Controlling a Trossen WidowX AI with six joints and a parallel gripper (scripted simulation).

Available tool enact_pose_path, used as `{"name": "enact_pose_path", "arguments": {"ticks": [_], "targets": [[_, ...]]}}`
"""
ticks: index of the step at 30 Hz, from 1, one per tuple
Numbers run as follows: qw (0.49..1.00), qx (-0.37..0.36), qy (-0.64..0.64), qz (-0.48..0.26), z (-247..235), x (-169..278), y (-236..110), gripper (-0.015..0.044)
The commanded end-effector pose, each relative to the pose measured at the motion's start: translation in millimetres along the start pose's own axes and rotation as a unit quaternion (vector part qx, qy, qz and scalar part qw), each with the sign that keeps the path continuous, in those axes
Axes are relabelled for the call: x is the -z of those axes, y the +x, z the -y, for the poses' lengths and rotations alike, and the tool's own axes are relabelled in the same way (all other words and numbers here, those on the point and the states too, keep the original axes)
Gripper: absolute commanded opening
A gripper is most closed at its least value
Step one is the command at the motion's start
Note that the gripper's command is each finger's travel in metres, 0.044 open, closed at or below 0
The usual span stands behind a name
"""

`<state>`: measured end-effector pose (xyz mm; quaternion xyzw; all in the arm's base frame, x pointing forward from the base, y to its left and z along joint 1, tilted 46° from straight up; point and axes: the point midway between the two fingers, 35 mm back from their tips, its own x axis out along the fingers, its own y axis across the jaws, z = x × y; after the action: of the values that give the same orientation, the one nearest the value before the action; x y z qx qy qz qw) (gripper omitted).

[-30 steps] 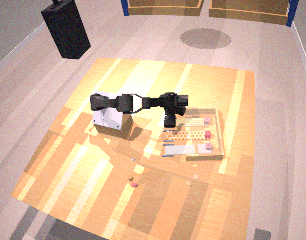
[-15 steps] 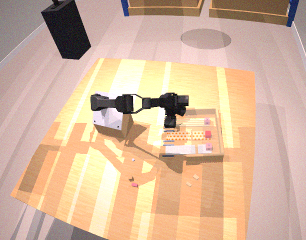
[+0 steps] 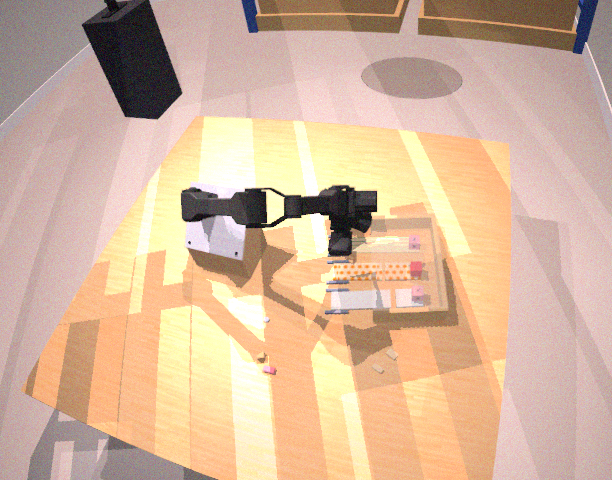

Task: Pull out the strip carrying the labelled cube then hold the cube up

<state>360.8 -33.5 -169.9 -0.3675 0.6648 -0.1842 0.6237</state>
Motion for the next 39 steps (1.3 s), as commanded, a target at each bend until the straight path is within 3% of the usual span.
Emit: {"name": "enact_pose_path", "arguments": {"ticks": [1,39], "targets": [[1.0,0.002,0.0,-0.001,1.1,1.4,2.0,0.0],[1.0,0.002,-0.002,-0.002,1.4,59.0,4.3,0.0]]}}
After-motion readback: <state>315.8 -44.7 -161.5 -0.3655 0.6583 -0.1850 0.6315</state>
